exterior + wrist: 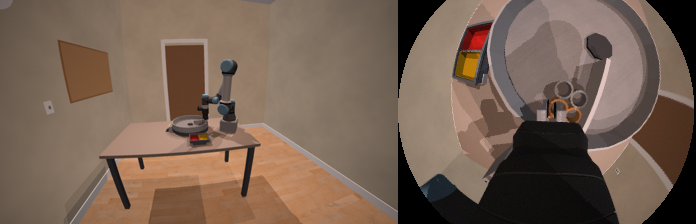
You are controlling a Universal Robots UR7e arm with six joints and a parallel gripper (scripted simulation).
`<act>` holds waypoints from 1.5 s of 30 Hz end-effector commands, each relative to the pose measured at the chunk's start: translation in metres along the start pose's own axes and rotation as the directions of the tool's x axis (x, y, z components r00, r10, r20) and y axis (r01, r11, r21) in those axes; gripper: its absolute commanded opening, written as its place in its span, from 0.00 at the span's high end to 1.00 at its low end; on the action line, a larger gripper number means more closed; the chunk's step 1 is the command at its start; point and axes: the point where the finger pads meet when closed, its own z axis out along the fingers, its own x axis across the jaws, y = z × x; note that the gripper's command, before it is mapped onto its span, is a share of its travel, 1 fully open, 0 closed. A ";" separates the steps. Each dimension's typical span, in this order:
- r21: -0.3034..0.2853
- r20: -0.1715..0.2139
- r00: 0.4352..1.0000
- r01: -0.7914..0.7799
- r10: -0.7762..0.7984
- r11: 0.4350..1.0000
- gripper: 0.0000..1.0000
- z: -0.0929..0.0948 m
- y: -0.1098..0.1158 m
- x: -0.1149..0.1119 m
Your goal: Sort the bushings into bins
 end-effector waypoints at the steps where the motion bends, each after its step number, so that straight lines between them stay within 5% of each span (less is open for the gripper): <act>1: 0.001 -0.001 1.000 0.000 0.000 1.000 1.00 -0.002 0.000 0.000; 45: 0.001 -0.001 1.000 0.000 0.000 1.000 1.00 -0.014 0.000 0.000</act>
